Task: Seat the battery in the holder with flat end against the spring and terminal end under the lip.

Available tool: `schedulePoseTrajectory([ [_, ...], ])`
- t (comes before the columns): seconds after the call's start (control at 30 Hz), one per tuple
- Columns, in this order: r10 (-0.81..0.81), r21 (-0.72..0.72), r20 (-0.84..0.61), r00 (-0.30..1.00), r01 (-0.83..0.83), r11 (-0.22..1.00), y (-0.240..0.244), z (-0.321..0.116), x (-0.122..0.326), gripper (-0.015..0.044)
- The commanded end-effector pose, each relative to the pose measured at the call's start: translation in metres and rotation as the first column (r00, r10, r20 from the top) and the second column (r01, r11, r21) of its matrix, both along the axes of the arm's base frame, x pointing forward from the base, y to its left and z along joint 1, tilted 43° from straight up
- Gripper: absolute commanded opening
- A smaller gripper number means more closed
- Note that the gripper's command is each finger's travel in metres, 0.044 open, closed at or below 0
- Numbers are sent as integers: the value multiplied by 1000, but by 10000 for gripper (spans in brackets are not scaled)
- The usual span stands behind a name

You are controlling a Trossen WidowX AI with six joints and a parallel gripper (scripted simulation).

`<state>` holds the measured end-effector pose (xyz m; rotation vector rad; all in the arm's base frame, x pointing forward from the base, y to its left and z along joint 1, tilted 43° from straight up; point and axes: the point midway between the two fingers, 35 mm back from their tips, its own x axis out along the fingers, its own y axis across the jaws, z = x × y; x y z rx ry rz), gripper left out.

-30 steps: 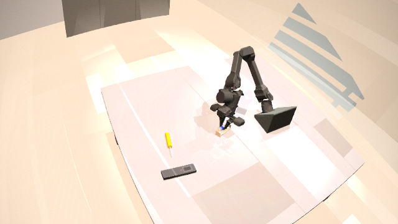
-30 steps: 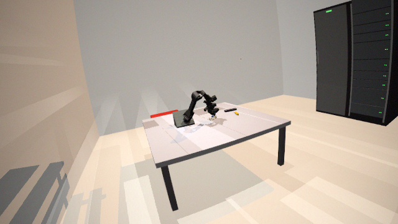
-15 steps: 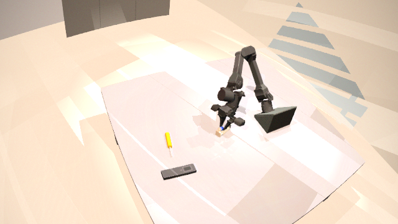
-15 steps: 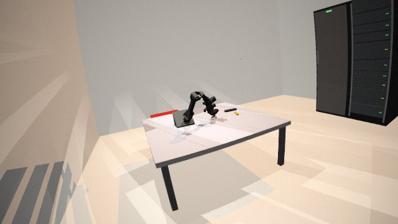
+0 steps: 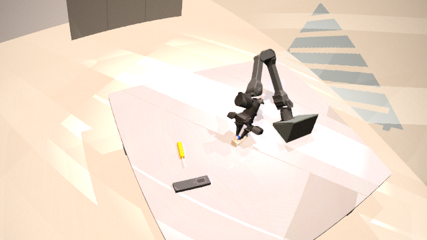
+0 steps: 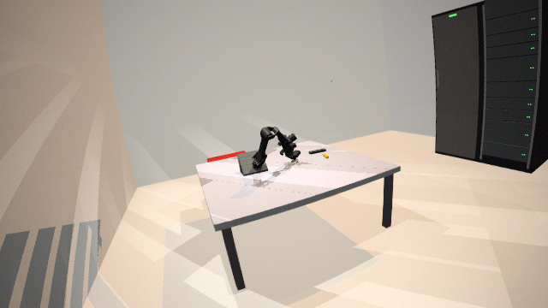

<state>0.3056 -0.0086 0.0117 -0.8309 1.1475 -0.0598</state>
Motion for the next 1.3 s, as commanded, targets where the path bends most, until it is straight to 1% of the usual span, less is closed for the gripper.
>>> schedulePoseTrajectory([
  [0.0, 5, 2, -1, 1000, -5, 1000, -1, -1, -3, 62],
  [0.8, 2, 1, -8, 1000, -2, 1000, -7, 3, -22, 62],
  [1.27, -4, -2, -17, 1000, 4, 1000, -8, 3, -23, 62],
])
